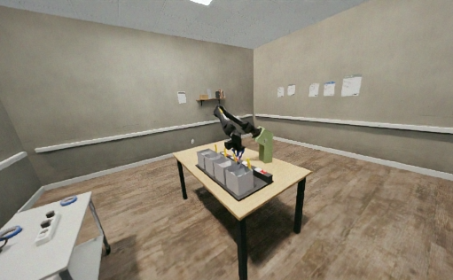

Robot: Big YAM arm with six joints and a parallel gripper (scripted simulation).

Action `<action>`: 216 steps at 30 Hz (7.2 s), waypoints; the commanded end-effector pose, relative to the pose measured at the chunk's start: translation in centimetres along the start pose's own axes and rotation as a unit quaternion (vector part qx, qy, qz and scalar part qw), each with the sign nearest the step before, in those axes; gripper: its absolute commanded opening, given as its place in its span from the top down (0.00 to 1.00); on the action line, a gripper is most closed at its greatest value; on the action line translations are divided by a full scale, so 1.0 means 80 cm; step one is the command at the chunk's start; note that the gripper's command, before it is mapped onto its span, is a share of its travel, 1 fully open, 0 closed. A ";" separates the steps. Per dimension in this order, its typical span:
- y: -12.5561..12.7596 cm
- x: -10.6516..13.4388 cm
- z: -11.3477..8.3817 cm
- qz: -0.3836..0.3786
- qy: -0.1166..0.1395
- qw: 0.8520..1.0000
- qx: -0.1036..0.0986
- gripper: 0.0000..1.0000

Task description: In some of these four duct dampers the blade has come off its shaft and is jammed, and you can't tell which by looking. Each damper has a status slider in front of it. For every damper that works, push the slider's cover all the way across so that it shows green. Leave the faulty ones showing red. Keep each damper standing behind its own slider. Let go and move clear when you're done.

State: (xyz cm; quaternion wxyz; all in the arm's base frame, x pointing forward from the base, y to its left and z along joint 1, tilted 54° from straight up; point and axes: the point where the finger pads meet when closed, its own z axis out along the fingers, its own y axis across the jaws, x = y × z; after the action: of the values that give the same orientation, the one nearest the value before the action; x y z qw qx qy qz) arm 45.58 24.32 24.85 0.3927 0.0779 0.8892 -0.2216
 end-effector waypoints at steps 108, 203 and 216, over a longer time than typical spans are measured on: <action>0.015 -0.013 -0.025 -0.700 -0.023 0.714 -0.005 1.00; -0.346 0.270 0.009 -0.706 -0.005 0.709 -0.001 1.00; -0.348 0.303 0.017 -0.700 0.001 0.714 0.003 1.00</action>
State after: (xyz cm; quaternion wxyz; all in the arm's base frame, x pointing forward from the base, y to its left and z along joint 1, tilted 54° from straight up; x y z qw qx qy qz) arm 21.12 -1.68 15.56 0.1200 -0.5827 0.6757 -0.4353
